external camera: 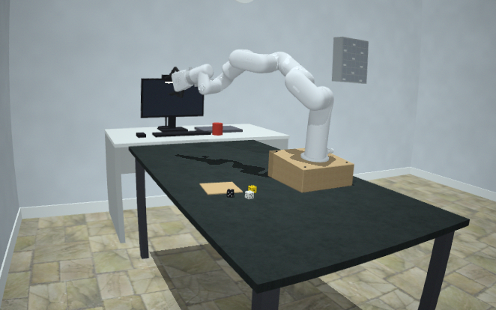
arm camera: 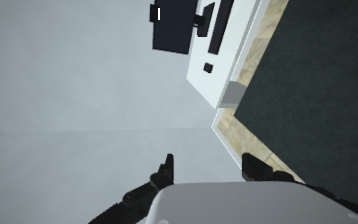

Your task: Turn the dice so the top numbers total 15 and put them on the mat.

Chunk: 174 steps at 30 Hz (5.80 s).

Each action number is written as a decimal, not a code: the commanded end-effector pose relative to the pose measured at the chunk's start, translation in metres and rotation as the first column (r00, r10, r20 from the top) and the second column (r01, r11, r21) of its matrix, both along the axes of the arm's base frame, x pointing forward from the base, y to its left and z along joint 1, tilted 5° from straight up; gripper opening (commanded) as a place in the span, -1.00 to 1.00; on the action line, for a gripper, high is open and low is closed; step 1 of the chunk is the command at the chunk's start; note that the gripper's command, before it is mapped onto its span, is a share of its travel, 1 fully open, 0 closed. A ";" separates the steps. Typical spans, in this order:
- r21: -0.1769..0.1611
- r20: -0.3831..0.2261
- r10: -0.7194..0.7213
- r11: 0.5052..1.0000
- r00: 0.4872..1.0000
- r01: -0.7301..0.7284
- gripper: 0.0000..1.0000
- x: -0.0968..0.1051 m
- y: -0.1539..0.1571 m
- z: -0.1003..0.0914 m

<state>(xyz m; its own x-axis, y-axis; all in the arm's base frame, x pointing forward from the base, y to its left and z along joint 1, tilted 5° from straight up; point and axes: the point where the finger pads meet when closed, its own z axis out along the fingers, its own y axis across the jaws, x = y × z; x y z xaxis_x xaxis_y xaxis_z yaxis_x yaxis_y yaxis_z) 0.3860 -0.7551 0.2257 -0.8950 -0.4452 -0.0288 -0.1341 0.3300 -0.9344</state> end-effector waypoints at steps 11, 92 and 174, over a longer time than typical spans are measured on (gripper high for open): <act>-0.005 0.002 0.000 1.000 1.000 0.000 1.00 0.000 0.000 0.004; 0.842 -0.387 0.460 0.529 0.799 0.104 1.00 -0.018 0.825 -0.158; 0.841 -0.395 0.461 0.530 0.795 0.111 1.00 -0.023 0.842 -0.263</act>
<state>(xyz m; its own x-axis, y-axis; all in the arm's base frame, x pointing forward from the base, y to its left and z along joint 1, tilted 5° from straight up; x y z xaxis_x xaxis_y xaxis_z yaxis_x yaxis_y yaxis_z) 0.3618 0.0869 -0.0377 -0.7777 -0.6280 -0.0291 -0.6279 0.7782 -0.0138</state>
